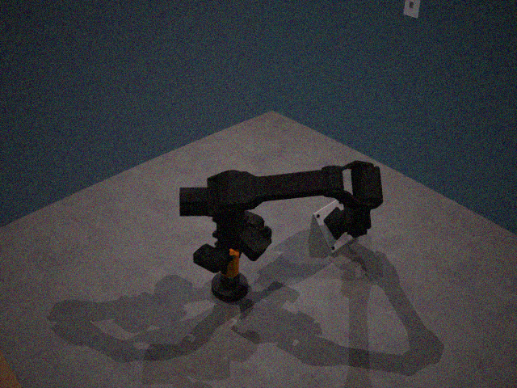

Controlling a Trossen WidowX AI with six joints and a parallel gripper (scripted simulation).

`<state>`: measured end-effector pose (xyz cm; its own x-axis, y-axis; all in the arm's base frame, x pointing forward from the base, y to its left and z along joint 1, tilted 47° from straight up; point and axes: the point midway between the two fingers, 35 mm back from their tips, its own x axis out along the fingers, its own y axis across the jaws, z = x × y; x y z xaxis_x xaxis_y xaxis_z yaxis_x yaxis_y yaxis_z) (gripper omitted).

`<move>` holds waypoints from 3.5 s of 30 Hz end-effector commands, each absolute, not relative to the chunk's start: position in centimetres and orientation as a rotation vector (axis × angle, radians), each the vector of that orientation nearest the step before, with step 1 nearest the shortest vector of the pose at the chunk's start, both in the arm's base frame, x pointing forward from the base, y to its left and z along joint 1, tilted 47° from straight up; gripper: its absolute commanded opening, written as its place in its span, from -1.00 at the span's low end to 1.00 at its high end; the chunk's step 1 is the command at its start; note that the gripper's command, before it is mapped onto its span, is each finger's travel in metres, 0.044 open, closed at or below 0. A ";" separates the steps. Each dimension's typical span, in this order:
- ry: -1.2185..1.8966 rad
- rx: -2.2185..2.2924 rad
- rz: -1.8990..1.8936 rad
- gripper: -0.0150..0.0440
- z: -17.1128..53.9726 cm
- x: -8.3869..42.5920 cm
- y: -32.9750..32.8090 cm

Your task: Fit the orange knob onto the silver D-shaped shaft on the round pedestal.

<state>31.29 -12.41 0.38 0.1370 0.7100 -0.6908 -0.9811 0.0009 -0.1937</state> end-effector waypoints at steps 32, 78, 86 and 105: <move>0.443 -0.764 1.409 -0.49 0.4 31.2 -12.2; 0.448 -0.764 1.407 -0.14 -0.6 31.5 -11.3; 0.448 -0.764 1.407 0.58 -0.6 31.5 -11.3; 0.450 -0.767 1.408 1.00 5.7 30.1 -18.0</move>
